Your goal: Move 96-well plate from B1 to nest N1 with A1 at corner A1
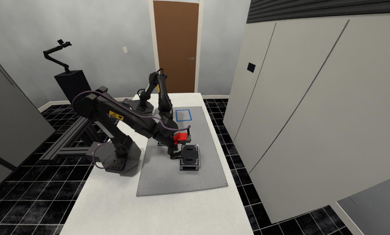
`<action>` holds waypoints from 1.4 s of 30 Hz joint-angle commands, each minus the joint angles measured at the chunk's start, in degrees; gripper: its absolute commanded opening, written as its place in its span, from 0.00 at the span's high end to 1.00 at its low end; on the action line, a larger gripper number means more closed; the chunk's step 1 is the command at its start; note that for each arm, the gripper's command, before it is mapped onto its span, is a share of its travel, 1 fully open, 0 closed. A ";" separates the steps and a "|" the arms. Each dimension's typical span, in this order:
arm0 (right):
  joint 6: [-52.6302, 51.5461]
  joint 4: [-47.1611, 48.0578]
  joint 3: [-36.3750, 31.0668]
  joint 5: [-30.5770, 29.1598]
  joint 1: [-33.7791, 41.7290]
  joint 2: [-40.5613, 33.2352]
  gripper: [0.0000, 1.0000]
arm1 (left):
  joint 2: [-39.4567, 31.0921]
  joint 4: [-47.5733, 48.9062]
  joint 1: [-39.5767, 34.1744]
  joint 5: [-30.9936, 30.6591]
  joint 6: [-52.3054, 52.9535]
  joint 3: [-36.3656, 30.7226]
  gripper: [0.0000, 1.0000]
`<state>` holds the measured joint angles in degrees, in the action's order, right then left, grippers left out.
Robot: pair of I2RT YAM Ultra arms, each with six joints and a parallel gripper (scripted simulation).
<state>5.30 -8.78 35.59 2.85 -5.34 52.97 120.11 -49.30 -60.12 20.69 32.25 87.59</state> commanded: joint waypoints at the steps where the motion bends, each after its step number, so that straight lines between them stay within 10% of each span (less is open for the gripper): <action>1: -0.09 0.34 1.66 0.12 -0.13 -1.36 0.00 | 0.62 2.28 0.19 -0.30 0.73 -0.82 0.21; 27: -0.09 0.34 1.66 0.12 -0.13 -1.36 0.00 | 2.07 4.55 1.05 -0.35 1.38 -1.67 0.21; 29: -0.09 0.34 1.66 0.12 -0.13 -1.36 0.00 | 2.07 4.55 1.05 -0.35 1.38 -1.67 0.00; 42: -0.09 0.34 1.66 0.12 -0.13 -1.36 0.00 | -0.61 4.56 -0.83 0.47 -0.29 -1.68 0.00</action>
<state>5.30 -8.78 35.59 2.85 -5.34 52.97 121.95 -45.06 -59.57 20.69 32.84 85.84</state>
